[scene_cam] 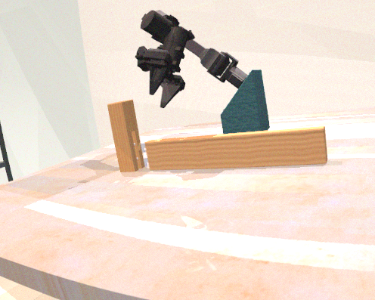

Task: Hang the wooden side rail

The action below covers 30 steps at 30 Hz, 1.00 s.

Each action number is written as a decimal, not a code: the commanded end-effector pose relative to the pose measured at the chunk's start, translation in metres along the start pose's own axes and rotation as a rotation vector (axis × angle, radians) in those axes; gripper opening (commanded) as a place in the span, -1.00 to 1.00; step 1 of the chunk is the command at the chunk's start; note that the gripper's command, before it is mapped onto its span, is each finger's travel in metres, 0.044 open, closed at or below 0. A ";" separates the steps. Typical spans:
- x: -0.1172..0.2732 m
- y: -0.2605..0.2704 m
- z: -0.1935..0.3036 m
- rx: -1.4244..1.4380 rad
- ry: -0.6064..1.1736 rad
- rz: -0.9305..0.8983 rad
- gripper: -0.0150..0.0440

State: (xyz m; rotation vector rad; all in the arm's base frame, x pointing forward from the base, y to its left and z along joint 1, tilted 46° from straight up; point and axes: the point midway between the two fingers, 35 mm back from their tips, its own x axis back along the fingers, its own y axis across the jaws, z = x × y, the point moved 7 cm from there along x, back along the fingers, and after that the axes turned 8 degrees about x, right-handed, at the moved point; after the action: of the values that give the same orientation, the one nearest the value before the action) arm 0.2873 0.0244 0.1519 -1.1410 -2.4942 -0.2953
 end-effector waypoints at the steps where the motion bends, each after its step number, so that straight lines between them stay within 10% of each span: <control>1: -0.002 0.014 -0.012 0.785 0.056 0.052 1.00; 30: -0.011 0.028 -0.032 3.143 0.532 -0.118 1.00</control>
State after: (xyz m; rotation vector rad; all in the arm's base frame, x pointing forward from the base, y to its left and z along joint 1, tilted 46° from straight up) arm 0.3109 0.0248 0.1598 0.0115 -1.0325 1.6586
